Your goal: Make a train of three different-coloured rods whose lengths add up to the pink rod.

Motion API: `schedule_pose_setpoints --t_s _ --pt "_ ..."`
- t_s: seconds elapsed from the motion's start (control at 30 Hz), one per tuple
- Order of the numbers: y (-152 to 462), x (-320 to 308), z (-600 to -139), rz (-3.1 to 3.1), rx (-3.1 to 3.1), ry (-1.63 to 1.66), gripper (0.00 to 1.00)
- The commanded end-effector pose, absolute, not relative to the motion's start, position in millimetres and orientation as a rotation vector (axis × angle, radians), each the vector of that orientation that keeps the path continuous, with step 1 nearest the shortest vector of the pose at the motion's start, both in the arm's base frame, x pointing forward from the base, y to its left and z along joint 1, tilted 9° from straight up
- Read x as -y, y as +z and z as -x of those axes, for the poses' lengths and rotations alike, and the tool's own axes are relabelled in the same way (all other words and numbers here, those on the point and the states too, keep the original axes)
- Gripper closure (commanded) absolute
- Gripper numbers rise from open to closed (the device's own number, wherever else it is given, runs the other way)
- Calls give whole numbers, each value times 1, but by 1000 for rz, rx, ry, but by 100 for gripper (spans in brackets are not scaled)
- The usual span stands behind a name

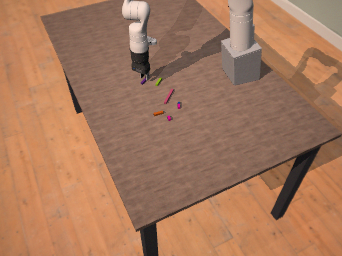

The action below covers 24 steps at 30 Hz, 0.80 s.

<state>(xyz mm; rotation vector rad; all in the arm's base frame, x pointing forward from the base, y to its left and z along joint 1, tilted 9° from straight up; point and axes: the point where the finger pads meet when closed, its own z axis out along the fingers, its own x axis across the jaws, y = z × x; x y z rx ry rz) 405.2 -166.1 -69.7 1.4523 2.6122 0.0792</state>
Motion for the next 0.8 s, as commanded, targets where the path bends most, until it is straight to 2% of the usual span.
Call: schedule_pose_setpoints --t_s 0.0,0.77 --pt "-70 166 -406 -1452 -2611 79 46" --pt "-85 167 -408 -1452 -2611 79 46"
